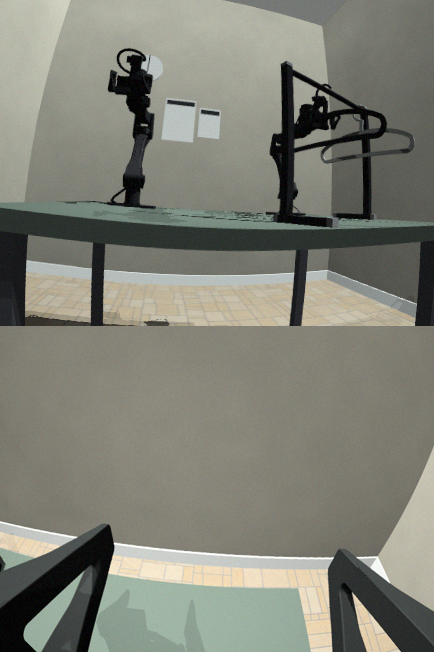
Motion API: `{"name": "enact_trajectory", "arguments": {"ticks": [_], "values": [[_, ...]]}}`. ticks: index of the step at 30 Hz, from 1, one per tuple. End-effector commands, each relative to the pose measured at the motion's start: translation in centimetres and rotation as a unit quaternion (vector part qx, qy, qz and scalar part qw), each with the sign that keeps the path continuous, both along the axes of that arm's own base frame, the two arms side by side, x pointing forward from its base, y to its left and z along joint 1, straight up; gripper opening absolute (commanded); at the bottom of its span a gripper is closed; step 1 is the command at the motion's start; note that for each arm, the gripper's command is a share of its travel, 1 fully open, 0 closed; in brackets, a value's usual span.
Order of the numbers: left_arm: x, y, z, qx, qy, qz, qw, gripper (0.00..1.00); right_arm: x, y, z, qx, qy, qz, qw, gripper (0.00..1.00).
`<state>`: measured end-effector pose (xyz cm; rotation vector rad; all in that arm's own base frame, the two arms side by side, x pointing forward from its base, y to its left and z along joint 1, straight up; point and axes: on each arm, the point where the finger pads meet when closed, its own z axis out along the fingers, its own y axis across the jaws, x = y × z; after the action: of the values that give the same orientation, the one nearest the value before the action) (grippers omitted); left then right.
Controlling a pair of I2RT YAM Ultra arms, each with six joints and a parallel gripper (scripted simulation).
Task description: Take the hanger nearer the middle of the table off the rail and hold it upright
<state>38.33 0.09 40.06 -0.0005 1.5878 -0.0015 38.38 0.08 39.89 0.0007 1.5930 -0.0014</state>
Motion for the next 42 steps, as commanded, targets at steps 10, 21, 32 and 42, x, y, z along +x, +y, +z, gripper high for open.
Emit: {"name": "enact_trajectory", "arguments": {"ticks": [10,21,32,42], "values": [[-0.2,0.0,0.7,0.001,-0.008,0.000,1.000,1.00,-0.2,0.0,0.8,0.000,-0.011,0.001,1.000,1.00],[0.1,-0.1,-0.3,-0.014,0.019,0.005,1.000,0.66,-0.7,1.3,1.2,0.015,-0.023,0.029,0.999,1.00],[2.5,-5.8,0.4,-0.069,0.133,0.025,0.988,0.31,-8.4,13.2,4.2,0.096,-0.121,0.250,0.956,1.00],[2.9,-8.2,2.9,-0.063,0.148,0.114,0.981,0.31,-13.9,22.2,5.0,0.148,-0.171,0.406,0.885,1.00]]}}
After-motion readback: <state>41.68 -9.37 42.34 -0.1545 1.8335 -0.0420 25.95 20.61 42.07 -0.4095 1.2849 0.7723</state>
